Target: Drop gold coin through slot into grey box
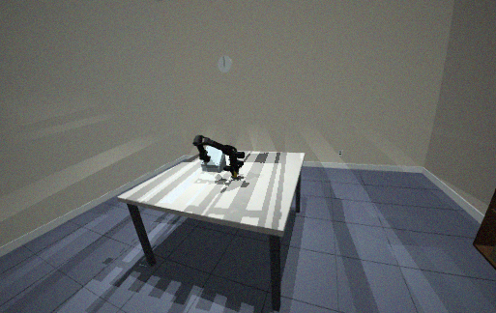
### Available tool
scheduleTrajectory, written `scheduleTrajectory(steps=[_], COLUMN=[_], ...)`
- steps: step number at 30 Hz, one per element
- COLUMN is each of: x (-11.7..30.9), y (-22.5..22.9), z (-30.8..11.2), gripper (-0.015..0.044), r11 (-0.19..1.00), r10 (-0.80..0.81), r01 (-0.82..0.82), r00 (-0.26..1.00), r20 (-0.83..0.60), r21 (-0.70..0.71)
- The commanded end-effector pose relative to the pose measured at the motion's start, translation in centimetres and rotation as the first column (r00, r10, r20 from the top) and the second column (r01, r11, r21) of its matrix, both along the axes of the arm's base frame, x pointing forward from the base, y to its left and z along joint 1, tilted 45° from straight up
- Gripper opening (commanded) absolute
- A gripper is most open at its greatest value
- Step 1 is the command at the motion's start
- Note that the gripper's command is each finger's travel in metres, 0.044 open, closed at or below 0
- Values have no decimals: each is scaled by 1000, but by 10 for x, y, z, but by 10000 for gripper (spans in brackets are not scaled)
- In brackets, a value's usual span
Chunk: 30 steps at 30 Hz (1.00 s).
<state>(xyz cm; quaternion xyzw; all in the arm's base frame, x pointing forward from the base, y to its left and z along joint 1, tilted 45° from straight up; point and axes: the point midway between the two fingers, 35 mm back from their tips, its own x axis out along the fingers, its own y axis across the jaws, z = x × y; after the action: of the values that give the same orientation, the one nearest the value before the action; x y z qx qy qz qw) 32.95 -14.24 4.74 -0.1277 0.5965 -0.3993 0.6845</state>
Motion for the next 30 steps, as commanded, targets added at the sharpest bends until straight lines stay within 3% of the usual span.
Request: scheduleTrajectory(steps=[1, 8, 14, 30], x=[-3, -5, -5, -2], y=[-6, -12, -12, -11], z=[-7, -12, -12, -6], gripper=[161, 161, 3, 0], r11=[1000, 1000, 1000, 999], r10=[-1, 0, 0, 34], r01=[1, 0, 0, -34], r00=[1000, 1000, 1000, 999], r20=[-13, -14, -14, -16], r21=[-6, -8, -8, -7])
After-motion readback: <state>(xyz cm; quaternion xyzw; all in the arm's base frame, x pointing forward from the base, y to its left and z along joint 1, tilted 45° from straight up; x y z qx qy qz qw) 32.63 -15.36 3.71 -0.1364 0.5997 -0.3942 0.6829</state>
